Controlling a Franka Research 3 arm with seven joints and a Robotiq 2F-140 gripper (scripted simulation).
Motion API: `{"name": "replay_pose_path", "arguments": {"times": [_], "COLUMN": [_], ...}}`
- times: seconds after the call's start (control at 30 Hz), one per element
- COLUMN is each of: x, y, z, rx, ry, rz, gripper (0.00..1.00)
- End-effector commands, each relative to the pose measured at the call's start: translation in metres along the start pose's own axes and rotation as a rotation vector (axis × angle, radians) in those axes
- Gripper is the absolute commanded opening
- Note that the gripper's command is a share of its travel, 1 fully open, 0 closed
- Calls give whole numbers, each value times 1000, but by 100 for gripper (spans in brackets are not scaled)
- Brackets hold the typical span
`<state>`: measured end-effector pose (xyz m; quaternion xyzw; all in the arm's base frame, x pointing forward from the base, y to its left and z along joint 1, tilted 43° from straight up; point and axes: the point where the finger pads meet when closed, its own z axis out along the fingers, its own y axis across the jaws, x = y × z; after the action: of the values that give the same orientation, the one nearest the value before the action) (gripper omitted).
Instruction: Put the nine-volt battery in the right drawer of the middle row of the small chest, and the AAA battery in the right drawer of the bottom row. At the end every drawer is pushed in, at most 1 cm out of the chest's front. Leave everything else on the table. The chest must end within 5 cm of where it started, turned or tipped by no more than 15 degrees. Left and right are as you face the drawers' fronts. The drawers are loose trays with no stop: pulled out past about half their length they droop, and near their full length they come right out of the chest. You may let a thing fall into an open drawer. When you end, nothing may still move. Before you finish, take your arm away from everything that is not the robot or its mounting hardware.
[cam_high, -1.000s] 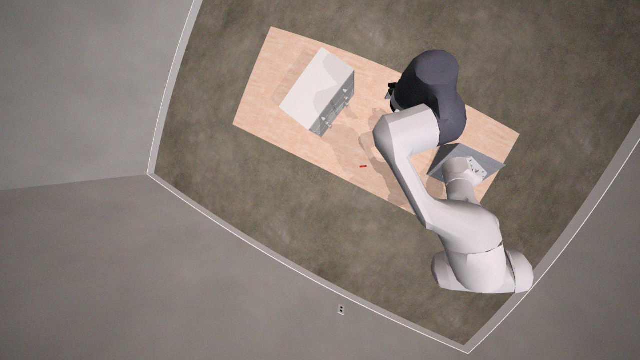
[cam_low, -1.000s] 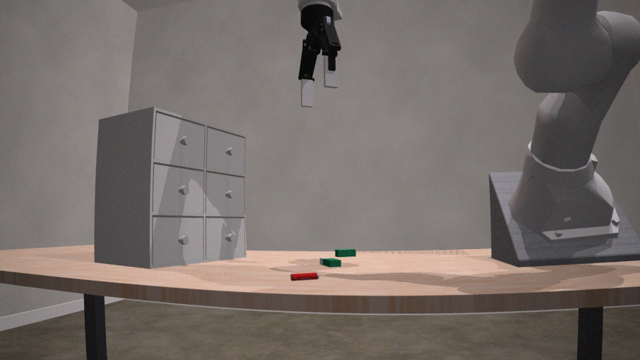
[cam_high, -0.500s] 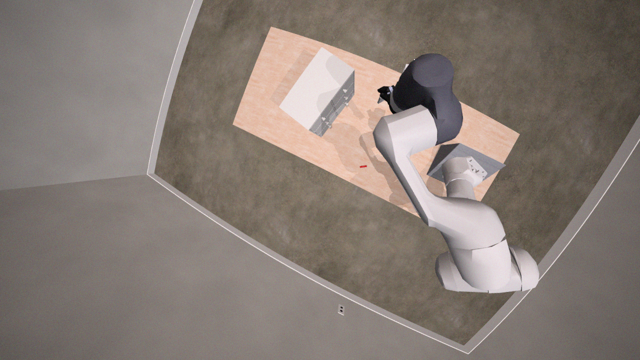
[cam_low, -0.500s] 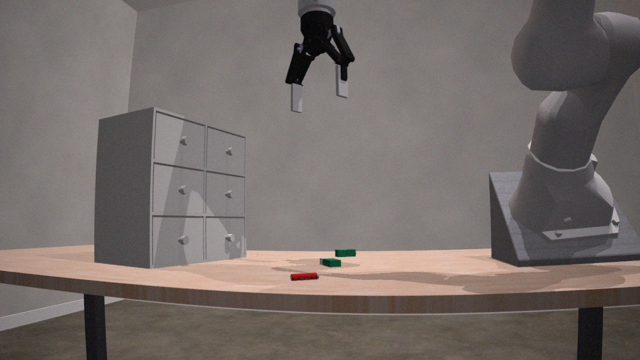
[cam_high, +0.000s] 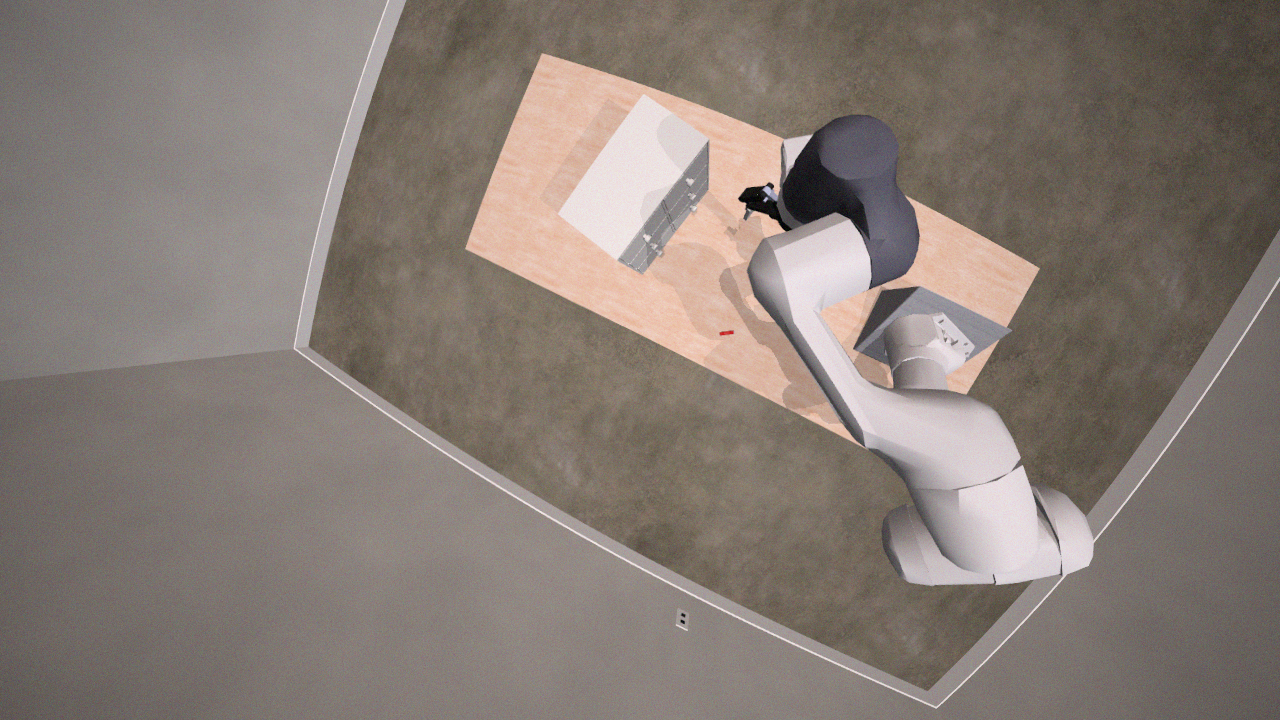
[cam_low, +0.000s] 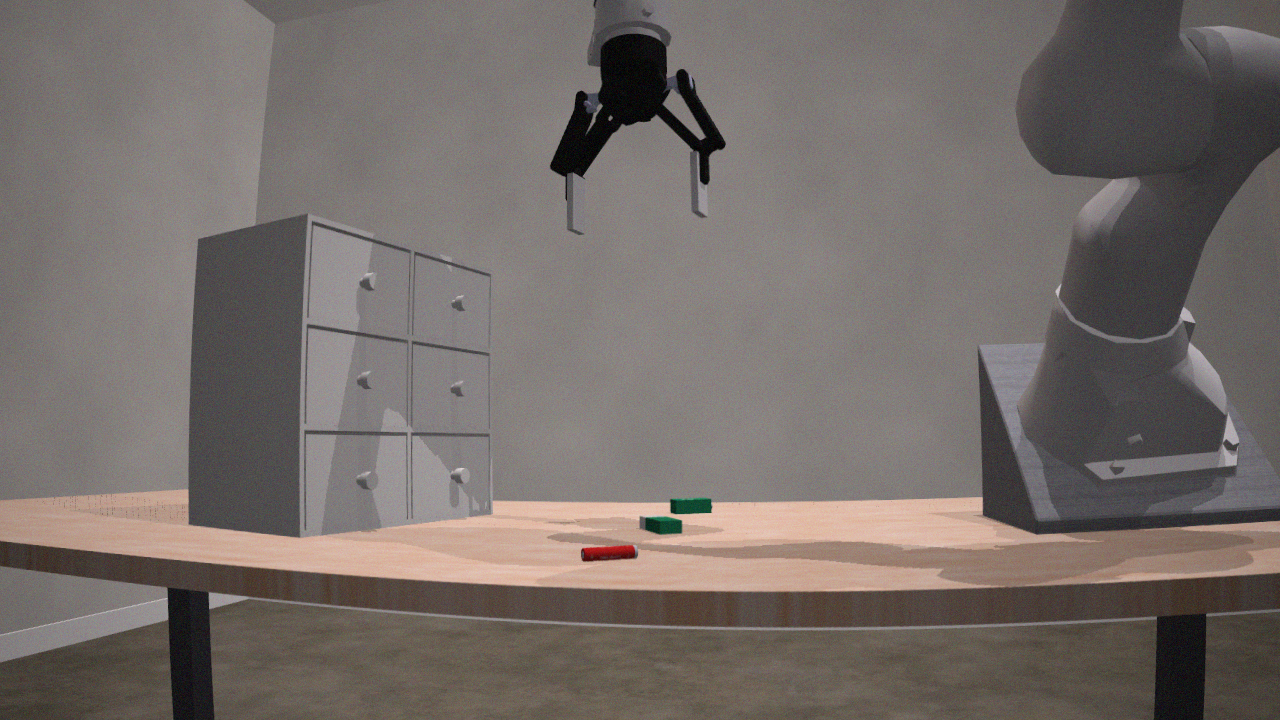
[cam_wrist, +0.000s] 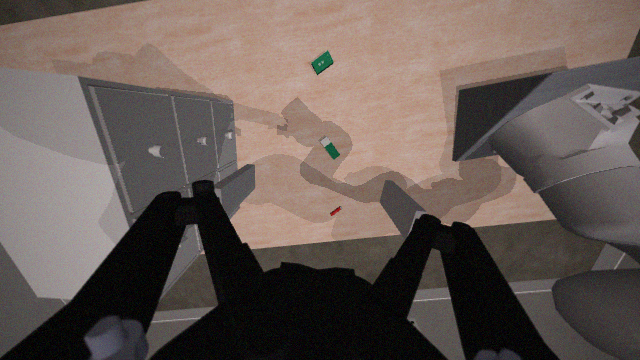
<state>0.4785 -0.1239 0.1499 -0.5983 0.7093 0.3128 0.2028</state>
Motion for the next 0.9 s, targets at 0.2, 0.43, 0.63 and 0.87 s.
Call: {"name": "replay_pose_path", "arguments": {"times": [0.2,0.43,0.63,0.87], "x": [4,3,3,3], "y": [-2,-2,-2,-2], "z": [9,14,19,24], "rx": [4,3,2,1], "ry": [11,11,11,11], "rz": [-422,-560,-697,-836], "gripper": [100,100,100,100]}}
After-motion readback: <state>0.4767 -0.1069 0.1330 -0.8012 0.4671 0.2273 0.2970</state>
